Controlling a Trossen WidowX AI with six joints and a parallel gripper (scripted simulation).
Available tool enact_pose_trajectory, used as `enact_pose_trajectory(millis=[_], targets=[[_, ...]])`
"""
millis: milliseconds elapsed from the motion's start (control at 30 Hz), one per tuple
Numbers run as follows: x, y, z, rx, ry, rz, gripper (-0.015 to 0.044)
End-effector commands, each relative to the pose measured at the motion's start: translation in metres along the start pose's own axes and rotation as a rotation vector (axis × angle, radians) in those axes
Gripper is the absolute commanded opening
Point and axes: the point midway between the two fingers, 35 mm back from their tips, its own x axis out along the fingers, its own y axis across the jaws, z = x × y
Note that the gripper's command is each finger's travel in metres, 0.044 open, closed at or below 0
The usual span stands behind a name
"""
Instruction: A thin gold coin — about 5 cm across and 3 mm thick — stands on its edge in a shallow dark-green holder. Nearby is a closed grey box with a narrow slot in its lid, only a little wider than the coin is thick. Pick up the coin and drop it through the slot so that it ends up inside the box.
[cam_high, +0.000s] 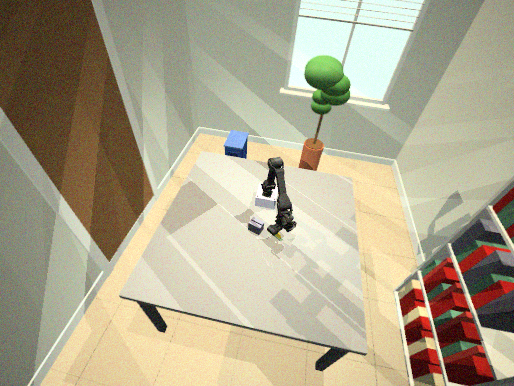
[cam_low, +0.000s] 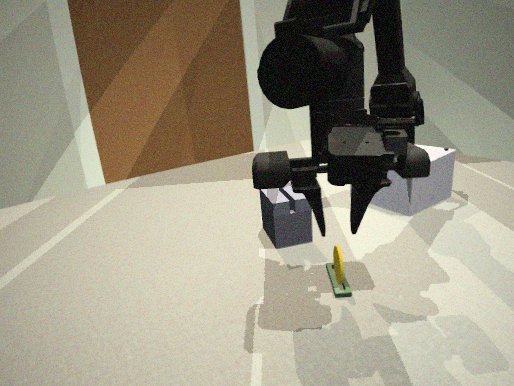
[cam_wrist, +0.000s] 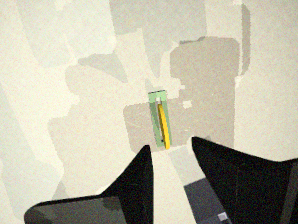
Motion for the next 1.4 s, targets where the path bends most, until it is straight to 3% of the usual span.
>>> enact_pose_trajectory(millis=[0, 1133, 1333, 1367], targets=[[0.006, 0.000, -0.001, -0.005, 0.006, 0.001, 0.0161], [0.058, 0.001, -0.002, -0.005, 0.007, 0.001, 0.0161], [0.058, 0.001, -0.002, -0.005, 0.007, 0.001, 0.0003], [0.058, 0.001, -0.002, -0.005, 0.007, 0.001, 0.0000]])
